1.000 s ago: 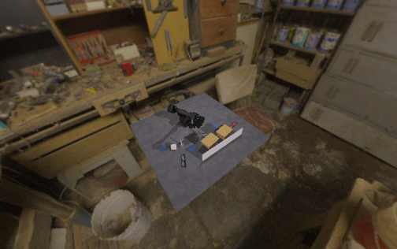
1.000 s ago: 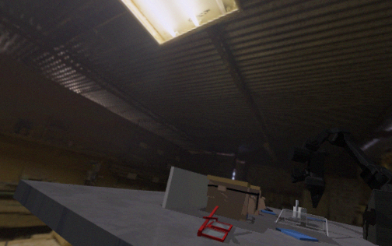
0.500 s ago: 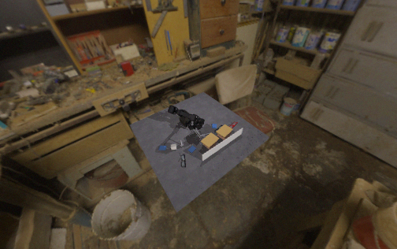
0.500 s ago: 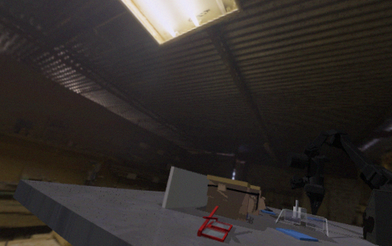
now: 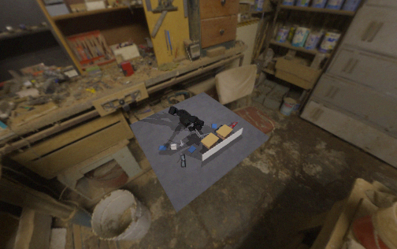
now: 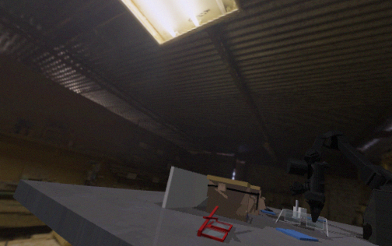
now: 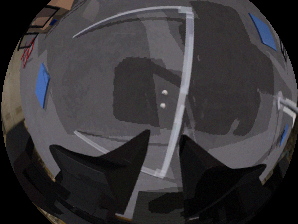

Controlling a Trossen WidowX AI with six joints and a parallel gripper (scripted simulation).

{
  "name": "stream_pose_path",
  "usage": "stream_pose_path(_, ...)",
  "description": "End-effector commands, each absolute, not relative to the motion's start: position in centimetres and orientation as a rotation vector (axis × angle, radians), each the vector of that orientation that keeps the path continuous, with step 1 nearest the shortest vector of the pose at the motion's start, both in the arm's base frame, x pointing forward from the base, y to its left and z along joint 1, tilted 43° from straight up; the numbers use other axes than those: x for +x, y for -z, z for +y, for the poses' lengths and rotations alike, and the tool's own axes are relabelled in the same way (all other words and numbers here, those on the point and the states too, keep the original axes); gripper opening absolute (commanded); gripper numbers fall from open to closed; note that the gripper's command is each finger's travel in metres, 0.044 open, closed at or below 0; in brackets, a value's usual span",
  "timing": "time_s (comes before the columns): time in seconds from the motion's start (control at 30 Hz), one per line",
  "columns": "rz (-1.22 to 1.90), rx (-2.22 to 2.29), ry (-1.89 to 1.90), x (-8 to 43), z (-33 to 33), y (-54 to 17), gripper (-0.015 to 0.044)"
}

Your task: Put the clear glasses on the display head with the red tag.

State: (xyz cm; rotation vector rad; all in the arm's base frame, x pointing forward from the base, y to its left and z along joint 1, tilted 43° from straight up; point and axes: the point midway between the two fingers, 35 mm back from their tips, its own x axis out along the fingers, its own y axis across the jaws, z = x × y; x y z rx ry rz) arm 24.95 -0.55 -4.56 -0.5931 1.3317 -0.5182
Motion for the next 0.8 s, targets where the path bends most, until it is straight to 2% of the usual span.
stream_pose_path(0.0,1.337,-0.606,0.518,24.75,-0.86,4.87,0.014)
stream_pose_path(0.7,1.332,-0.593,0.519,24.93,-0.63,4.62,0.0)
stream_pose_path(0.77,1.332,-0.593,0.519,24.93,-0.63,4.62,0.0)
